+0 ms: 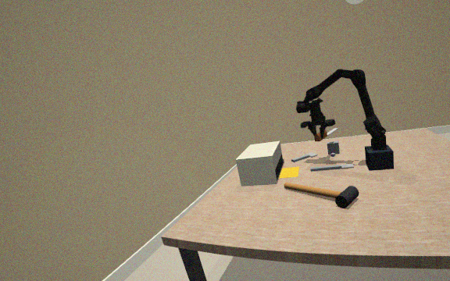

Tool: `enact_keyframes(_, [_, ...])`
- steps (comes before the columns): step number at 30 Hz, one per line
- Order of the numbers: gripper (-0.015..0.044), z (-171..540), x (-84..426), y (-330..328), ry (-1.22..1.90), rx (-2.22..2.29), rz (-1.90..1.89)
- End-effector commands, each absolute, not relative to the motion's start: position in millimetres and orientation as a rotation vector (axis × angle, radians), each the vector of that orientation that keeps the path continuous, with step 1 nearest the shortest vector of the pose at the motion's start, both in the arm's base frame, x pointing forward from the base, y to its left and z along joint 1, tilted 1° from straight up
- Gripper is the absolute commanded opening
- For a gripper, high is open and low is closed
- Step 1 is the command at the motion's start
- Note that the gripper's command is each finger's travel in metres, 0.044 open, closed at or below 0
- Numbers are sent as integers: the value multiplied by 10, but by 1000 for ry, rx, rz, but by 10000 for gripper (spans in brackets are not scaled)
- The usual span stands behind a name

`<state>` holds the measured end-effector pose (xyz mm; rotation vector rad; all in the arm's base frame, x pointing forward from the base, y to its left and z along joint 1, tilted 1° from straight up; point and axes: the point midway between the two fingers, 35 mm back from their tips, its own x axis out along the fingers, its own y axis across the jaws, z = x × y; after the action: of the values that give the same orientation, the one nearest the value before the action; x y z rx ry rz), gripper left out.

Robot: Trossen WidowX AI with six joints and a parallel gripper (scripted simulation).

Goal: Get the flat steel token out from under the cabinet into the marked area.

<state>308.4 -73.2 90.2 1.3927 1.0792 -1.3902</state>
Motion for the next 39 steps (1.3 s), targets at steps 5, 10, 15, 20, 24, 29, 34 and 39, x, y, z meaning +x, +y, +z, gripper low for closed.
enact_keyframes(5, [0, 918, 3085, -739, 1108, 1341, -1344])
enact_keyframes(10, [0, 918, 3085, -738, 1129, 1312, -1315])
enact_keyframes(15, [0, 918, 3085, -737, 1150, 1283, -1287])
enact_keyframes(20, [0, 918, 3084, -736, 1170, 1254, -1258])
enact_keyframes(24, [0, 918, 3084, -735, 1185, 1230, -1234])
enact_keyframes(29, [0, 918, 3084, -734, 1204, 1201, -1205])
enact_keyframes(34, [0, 918, 3084, -733, 1223, 1171, -1176])
enact_keyframes(39, [0, 918, 3084, -732, 1241, 1142, -1147])
